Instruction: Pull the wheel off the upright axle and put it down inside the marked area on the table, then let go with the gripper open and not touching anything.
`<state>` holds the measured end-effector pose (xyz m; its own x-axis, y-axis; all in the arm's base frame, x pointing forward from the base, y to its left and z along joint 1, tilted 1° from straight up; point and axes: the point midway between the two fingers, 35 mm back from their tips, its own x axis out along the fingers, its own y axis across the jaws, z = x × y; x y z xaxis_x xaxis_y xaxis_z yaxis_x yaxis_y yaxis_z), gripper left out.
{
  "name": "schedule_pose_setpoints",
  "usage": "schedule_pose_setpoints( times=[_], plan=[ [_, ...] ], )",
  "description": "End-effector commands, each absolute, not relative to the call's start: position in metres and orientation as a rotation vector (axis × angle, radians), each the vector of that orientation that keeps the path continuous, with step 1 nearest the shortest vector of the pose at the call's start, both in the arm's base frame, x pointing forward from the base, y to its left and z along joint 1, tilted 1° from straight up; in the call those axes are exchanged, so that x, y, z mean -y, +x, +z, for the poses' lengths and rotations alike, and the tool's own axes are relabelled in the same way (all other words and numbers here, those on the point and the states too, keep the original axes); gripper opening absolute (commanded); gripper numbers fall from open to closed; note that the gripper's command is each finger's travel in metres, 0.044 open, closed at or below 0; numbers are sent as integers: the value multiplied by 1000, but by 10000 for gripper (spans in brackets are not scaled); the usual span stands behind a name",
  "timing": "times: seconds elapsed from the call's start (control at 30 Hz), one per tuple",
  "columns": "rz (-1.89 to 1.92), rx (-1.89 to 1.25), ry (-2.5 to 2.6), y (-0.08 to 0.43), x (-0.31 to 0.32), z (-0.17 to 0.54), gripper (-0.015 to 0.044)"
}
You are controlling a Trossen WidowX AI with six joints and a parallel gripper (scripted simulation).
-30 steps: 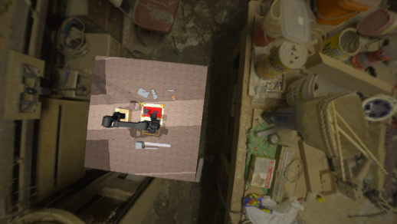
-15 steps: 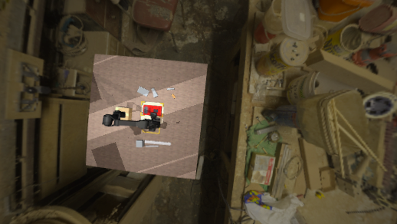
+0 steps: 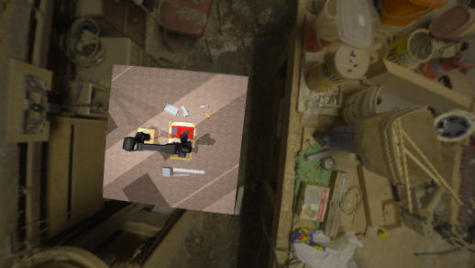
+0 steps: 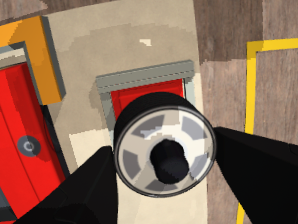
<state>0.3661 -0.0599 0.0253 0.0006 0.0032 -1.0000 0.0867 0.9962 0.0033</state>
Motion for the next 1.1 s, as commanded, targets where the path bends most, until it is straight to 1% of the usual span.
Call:
schedule_pose_setpoints(
  times=[0.0,1.07],
  plan=[
    [-65,-1561,68,365,60,41,0],
    [-64,-1559,67,364,60,51,0]
  ],
)
